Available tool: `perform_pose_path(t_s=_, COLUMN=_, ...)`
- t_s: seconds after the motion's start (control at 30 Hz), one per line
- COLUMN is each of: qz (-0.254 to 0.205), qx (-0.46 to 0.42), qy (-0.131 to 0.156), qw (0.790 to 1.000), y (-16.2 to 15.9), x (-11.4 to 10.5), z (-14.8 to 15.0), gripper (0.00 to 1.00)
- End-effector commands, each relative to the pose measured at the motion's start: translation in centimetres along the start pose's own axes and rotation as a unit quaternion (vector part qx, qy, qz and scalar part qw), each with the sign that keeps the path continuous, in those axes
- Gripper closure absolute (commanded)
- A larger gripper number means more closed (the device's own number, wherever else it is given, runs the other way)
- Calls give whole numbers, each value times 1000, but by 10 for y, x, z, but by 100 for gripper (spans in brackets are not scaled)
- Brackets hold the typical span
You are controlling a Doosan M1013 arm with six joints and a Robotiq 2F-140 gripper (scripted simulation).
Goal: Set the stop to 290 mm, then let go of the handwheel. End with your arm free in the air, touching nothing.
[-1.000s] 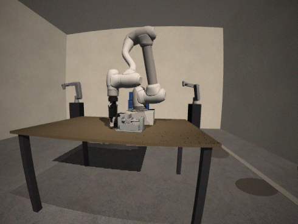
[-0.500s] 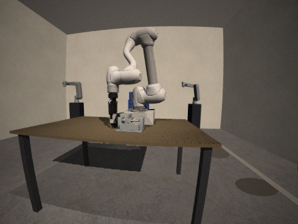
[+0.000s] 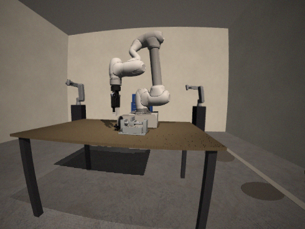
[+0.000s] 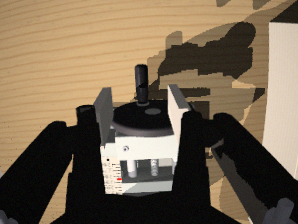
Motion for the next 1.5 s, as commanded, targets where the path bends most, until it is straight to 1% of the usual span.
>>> perform_pose_path(t_s=0.0, qz=0, qx=0, qy=0, qw=1000, y=0, x=0, z=0, gripper=67)
perform_pose_path(t_s=0.23, qz=0, qx=0, qy=0, qw=1000, y=0, x=-3, z=0, gripper=67)
perform_pose_path(t_s=0.4, qz=0, qx=0, qy=0, qw=1000, y=0, x=-28, z=0, gripper=67)
perform_pose_path(t_s=0.53, qz=0, qx=0, qy=0, qw=1000, y=-2, x=-30, z=-1, gripper=67)
perform_pose_path(t_s=0.63, qz=0, qx=0, qy=0, qw=1000, y=-18, x=-30, z=-9, gripper=67)
perform_pose_path(t_s=0.7, qz=0, qx=0, qy=0, qw=1000, y=-18, x=-30, z=-9, gripper=67)
perform_pose_path(t_s=0.9, qz=0, qx=0, qy=0, qw=1000, y=-86, x=-30, z=-43, gripper=67)
perform_pose_path(t_s=1.0, qz=0, qx=0, qy=0, qw=1000, y=-105, x=-30, z=-53, gripper=67)
perform_pose_path(t_s=1.47, qz=0, qx=0, qy=0, qw=1000, y=-107, x=-30, z=-54, gripper=67)
Point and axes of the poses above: the point where the finger pads meet when closed, its own x axis out along the fingers, its own z axis across the jaws, y = z × x, the point moved 3 cm from there along -x, back along the fingers, and after that the axes turned 3 degrees about x, right-handed, at the moved point
